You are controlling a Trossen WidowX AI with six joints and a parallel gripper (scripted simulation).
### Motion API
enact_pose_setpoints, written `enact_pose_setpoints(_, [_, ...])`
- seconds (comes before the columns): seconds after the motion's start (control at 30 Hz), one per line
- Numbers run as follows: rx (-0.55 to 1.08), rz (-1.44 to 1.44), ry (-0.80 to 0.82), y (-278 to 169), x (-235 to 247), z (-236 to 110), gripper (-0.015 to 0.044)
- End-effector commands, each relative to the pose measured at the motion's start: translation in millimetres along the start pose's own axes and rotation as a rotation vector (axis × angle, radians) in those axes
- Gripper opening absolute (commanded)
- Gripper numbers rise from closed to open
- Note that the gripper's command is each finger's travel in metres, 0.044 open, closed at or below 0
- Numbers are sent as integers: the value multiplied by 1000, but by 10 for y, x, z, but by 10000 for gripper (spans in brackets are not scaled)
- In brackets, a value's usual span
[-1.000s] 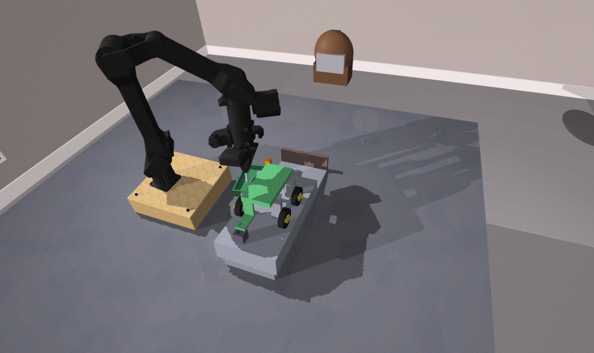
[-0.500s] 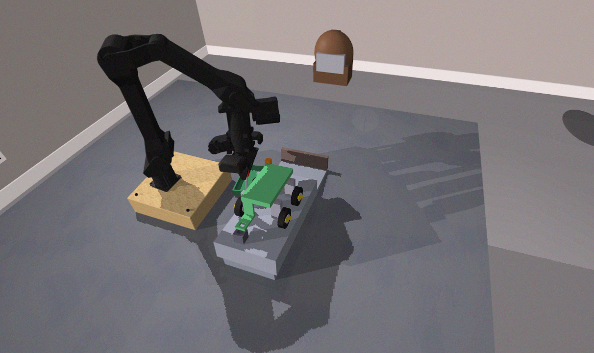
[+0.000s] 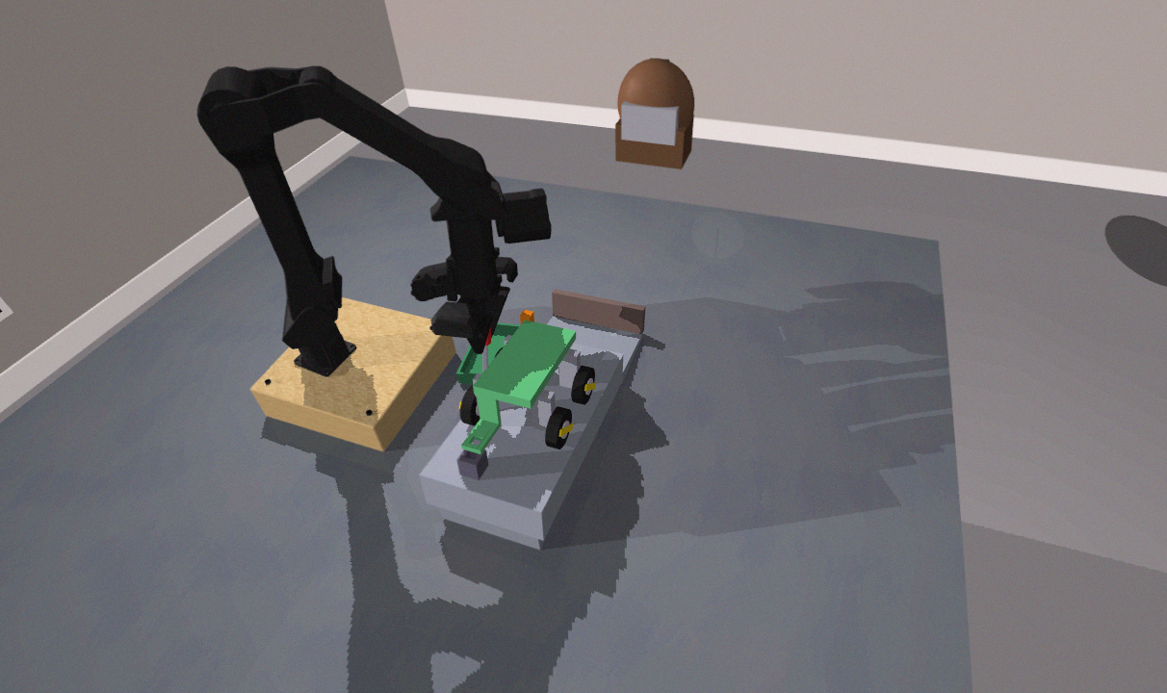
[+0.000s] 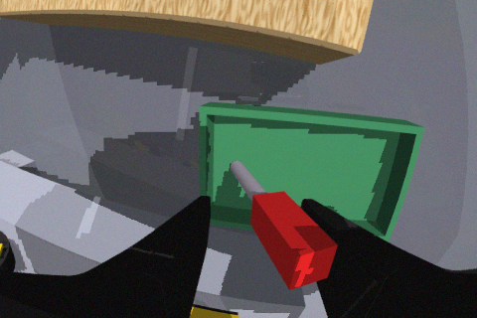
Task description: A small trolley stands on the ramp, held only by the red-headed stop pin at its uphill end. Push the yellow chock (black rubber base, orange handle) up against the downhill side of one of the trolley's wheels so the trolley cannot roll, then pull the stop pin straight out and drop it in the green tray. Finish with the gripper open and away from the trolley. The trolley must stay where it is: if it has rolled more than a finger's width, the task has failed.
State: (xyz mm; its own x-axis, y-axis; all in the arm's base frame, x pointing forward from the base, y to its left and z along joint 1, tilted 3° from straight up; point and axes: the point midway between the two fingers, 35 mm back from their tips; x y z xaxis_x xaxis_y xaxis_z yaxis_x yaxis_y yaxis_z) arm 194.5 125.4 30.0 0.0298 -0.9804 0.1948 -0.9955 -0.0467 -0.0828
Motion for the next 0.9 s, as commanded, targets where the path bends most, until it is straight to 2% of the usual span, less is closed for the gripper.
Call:
enact_pose_setpoints(0.0, [2,3,0,4,-29,7,190])
enact_pose_setpoints(0.87, [2,3,-1,31,-156,51,190])
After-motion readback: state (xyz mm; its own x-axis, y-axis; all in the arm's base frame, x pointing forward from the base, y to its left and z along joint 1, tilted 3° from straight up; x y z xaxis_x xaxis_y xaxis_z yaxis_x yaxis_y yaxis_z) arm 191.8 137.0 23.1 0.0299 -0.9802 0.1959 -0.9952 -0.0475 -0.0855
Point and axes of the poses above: the point midway between the two fingers, 35 mm back from their tips, its own z axis out along the fingers, its own x axis across the jaws, y = z × x, and after that the axes turned 12 degrees about z, right-handed
